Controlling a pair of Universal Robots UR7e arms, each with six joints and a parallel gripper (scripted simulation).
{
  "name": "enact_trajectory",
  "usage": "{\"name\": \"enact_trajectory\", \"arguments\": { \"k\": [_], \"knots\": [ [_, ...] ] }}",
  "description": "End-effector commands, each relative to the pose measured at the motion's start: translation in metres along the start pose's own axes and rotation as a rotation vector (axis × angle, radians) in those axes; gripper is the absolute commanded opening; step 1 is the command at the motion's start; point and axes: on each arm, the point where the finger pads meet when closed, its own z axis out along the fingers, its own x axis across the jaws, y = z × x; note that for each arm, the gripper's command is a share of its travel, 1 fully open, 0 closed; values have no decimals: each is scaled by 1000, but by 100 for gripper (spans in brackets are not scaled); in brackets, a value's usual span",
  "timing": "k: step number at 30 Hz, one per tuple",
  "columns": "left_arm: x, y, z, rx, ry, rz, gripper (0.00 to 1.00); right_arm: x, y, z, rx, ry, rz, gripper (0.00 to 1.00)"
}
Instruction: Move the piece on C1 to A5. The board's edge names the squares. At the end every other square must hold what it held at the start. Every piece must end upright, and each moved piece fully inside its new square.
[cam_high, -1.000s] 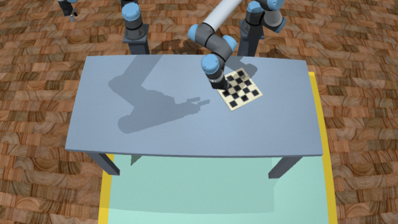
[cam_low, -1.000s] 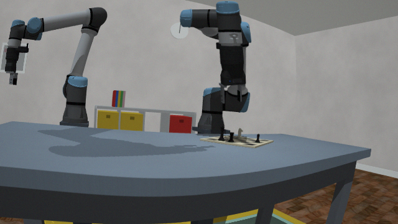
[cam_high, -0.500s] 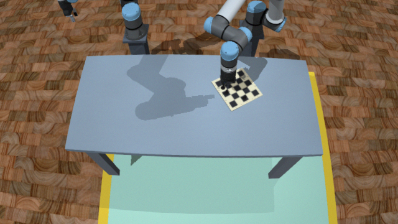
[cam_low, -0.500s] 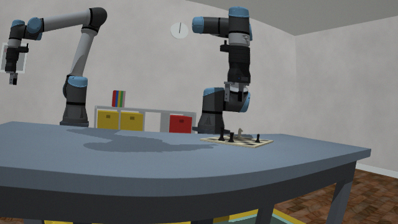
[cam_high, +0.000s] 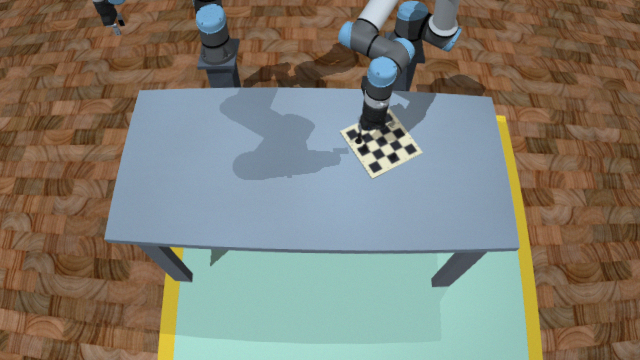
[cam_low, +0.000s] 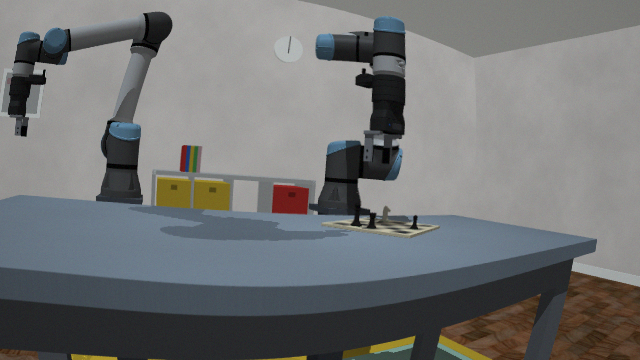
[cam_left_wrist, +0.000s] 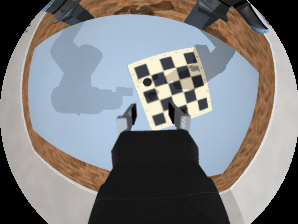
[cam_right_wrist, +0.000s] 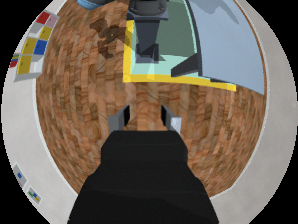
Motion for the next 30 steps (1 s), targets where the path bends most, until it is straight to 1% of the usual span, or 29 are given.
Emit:
{"name": "enact_trajectory", "arguments": {
  "k": [1,17,19,22,23,25,27,28,30],
  "knots": [
    [1,-1,-1,-6,-9,-12,100,0,0,0,-1,0,0,100],
    [1,-1,0,-6,-9,-12,100,0,0,0,-1,0,0,100],
    [1,-1,9,-7,-8,-12,100,0,0,0,-1,0,0,100],
    [2,-2,36,-8,-6,-12,100,0,0,0,-1,0,0,100],
    [2,-3,42,-8,-5,-12,100,0,0,0,-1,0,0,100],
    [2,-3,42,-8,-5,-12,100,0,0,0,-1,0,0,100],
    [2,-3,45,-8,-5,-11,100,0,0,0,-1,0,0,100],
    [2,-3,45,-8,-5,-11,73,0,0,0,-1,0,0,100],
    [2,-3,45,-8,-5,-11,73,0,0,0,-1,0,0,100]
  ]
}}
